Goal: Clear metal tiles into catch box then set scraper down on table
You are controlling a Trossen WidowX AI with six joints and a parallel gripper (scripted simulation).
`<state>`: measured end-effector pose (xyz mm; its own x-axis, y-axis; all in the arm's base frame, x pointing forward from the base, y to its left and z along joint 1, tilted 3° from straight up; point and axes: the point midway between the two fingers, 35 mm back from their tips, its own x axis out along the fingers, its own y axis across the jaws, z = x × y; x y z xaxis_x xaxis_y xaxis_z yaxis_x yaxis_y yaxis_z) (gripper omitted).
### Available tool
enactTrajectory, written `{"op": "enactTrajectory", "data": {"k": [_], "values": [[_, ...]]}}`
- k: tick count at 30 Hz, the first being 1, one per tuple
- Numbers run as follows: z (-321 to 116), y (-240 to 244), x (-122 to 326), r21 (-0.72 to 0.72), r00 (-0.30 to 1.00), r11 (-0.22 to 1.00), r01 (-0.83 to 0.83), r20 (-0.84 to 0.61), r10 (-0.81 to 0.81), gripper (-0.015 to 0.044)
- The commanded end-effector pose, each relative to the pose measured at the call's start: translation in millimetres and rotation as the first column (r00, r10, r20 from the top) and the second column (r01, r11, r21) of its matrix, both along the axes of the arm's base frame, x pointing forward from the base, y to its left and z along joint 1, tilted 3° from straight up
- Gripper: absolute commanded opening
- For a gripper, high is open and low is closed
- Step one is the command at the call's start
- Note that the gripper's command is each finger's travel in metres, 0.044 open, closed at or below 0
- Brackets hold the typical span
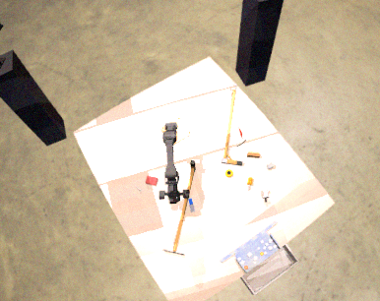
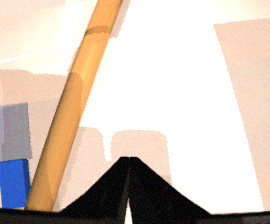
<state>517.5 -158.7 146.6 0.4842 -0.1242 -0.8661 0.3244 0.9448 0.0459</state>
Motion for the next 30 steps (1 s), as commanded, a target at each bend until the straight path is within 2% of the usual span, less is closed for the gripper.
{"op": "enactTrajectory", "data": {"k": [1, 30], "values": [[-15, 1, 1, 0.002, 1.0, 1.0, -0.012, -0.01, 0.012, 0.0], [-78, 4, -1, -0.004, 0.999, 0.999, -0.044, -0.028, 0.044, 0.0]]}}
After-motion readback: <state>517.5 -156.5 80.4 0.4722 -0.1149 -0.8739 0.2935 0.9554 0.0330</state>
